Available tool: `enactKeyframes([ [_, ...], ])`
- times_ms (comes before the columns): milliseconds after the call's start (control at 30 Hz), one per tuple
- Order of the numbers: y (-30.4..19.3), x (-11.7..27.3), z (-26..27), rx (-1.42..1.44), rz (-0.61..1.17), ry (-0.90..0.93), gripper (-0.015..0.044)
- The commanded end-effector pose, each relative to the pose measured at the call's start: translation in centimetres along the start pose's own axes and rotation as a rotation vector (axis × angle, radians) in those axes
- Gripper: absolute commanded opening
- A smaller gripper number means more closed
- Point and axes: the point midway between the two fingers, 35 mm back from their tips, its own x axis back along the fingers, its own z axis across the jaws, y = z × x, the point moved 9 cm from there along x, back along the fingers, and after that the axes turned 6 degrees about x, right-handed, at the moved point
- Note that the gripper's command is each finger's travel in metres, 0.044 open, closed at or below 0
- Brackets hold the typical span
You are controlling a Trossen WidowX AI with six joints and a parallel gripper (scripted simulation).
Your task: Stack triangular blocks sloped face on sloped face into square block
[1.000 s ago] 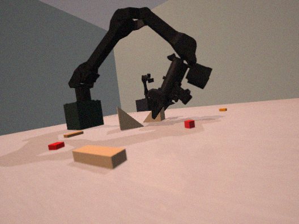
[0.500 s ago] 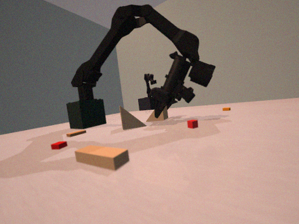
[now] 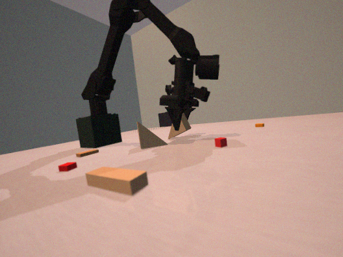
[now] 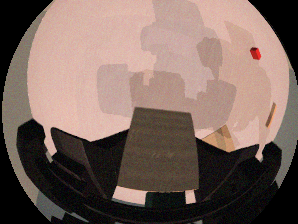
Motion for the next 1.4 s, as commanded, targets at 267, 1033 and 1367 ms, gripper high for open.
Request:
enactKeyframes([
  [267,-5.4,0.0,0.5,-0.001,-0.315,-0.036,0.0000],
  [1033,-14.1,-4.1,1.5,0.003,-0.900,-0.097,0.0000],
  [1367,-12.9,-3.5,1.5,0.011,-0.839,-0.088,0.0210],
])
